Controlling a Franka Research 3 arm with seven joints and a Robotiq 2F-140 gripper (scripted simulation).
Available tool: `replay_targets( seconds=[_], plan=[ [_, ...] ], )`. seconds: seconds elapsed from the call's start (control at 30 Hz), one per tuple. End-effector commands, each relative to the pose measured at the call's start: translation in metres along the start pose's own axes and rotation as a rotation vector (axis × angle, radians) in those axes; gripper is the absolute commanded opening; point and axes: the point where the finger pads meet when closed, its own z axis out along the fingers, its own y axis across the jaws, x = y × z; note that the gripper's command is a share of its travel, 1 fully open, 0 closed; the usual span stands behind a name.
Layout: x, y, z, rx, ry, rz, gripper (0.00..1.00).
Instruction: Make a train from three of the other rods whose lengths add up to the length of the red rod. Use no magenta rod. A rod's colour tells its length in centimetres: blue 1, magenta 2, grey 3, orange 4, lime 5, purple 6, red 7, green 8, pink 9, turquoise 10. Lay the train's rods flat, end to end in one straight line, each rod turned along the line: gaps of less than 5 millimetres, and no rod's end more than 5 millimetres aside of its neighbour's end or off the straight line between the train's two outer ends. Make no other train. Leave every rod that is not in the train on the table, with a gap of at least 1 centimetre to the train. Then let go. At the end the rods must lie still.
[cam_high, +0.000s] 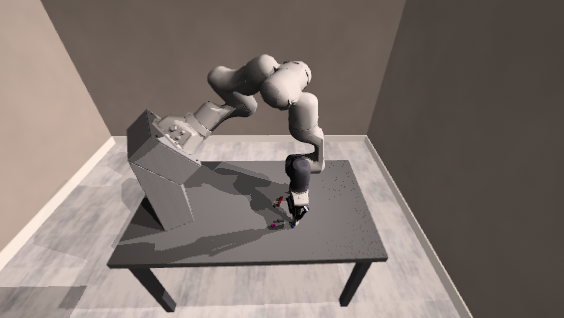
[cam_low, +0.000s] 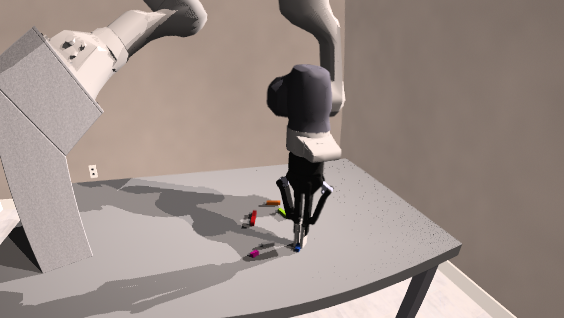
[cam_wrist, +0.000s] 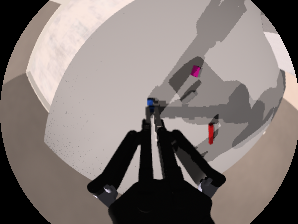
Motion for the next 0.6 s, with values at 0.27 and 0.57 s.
replay_targets(
  seconds=[0.27,0.57],
  plan=[
    [0.0,-0.0012,0.0007,0.002,0.0,-0.007,0.08],
    [0.0,-0.0012,0.0007,0.002,0.0,-0.007,0.15]
  ],
)
